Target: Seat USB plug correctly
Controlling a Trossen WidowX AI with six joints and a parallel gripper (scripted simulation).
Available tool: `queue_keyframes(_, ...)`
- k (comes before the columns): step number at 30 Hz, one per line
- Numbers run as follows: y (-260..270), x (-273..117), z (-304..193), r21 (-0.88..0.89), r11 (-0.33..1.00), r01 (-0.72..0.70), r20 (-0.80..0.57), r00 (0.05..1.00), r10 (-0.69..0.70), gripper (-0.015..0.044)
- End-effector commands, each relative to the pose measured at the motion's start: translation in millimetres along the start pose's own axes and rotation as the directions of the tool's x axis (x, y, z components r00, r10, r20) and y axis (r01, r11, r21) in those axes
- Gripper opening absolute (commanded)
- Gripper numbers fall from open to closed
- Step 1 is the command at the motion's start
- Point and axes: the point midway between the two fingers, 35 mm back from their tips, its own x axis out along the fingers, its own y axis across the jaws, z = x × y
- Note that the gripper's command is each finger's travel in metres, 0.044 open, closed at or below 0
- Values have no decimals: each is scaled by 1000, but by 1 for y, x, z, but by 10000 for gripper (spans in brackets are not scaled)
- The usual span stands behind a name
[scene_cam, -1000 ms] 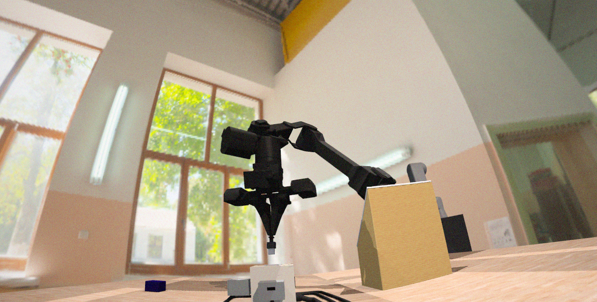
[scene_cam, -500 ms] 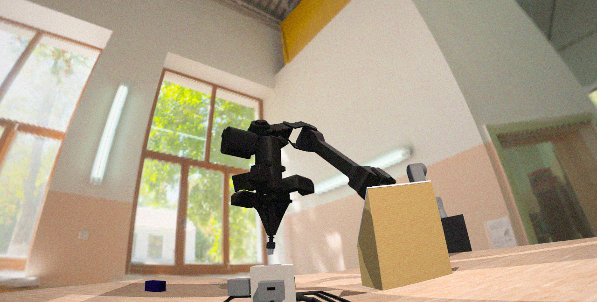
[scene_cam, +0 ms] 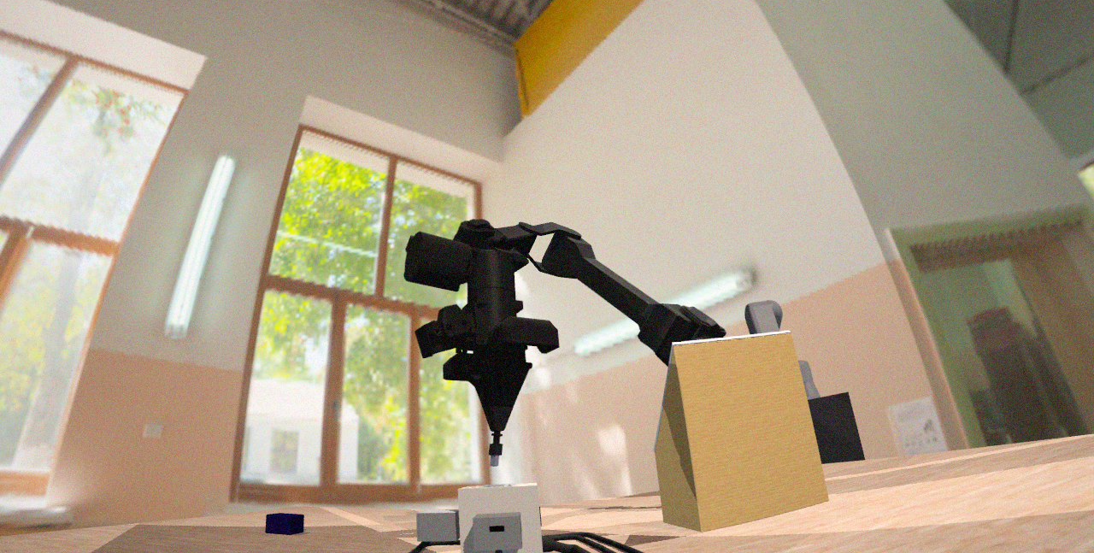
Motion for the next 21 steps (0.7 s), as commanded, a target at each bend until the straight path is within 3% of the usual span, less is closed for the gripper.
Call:
queue_keyframes(1,0,0,0,109,994,0,0,1000,0,0)
queue_keyframes(21,0,0,0,592,806,0,0,1000,0,0)
